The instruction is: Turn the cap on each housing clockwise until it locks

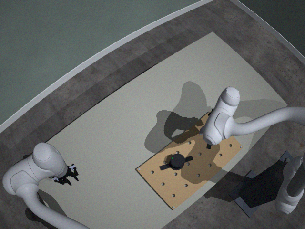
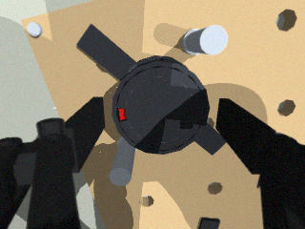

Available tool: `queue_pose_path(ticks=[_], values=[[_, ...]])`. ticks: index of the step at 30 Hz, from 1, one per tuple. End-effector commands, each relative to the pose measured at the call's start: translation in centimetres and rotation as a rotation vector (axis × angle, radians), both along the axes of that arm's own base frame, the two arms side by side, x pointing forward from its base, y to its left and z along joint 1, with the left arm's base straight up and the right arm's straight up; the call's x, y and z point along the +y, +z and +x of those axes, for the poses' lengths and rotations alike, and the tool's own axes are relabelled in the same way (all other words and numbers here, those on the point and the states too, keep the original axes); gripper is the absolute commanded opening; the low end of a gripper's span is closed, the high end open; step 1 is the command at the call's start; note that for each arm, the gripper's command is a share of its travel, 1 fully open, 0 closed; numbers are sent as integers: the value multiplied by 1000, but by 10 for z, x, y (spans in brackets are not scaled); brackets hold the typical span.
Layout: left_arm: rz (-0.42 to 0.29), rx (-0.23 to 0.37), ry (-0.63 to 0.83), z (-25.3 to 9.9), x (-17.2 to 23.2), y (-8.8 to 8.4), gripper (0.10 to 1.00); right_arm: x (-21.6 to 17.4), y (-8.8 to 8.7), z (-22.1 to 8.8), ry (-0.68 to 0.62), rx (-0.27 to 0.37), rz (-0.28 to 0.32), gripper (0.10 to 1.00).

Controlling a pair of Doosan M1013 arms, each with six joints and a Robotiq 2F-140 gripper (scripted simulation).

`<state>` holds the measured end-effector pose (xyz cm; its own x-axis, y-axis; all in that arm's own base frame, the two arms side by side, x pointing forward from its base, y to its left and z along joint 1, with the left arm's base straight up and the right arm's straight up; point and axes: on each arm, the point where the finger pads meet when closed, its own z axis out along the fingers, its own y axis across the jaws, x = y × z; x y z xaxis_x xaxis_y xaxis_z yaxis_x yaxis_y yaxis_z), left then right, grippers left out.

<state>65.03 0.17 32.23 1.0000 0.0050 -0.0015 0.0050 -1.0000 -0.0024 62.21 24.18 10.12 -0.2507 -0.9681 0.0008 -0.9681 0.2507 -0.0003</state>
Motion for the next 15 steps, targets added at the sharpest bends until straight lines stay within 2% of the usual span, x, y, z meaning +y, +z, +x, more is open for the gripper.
queue_pose_path(ticks=[1,6,15], values=[[0,-1,0,0,0,1,328,0,-5,0,0,-1,1,695],[0,-1,0,0,0,1,328,0,-12,1,1,-2,2,695],[0,-1,0,0,0,1,328,0,-11,1,0,-1,2,695]])
